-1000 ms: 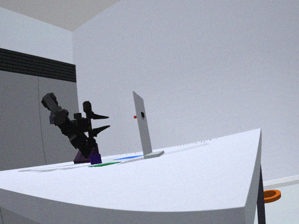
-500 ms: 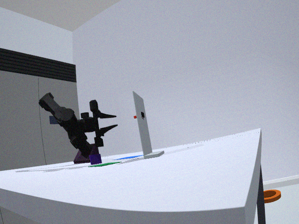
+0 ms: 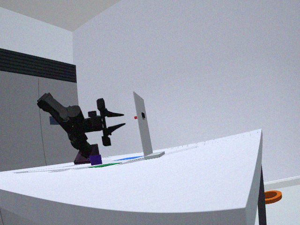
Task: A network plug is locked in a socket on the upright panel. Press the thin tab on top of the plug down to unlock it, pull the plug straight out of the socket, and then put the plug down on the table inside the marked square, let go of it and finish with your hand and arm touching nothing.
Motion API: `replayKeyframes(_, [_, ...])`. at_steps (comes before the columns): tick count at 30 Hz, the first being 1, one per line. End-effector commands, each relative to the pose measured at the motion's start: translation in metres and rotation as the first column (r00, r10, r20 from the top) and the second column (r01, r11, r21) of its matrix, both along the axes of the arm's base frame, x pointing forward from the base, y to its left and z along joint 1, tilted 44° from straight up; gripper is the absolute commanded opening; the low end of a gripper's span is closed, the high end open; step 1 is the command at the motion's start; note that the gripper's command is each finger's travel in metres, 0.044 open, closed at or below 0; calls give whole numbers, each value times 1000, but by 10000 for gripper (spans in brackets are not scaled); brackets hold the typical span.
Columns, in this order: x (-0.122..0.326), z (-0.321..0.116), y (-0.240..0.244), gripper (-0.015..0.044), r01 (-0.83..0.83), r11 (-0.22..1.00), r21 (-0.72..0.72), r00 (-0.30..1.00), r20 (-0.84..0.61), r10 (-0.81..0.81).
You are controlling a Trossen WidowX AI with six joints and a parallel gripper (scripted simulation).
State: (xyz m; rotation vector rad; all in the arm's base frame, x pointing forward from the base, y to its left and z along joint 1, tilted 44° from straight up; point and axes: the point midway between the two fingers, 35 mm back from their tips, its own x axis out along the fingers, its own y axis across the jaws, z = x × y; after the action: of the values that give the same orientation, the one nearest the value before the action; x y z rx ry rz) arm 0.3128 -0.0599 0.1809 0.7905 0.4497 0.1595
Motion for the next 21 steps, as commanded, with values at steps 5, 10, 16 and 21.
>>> replayKeyframes(5, [12, -2, 0, 156, 5, 1000, 3, 1000, -3, -5])
replayKeyframes(10, [19, -3, 1, 156, 5, 1000, 3, 1000, -3, -5])
replayKeyframes(16, [27, -4, 2, 156, 5, 1000, 3, 1000, -3, -5])
replayKeyframes(21, [35, -6, 3, 156, 5, 1000, 3, 1000, -2, -5])
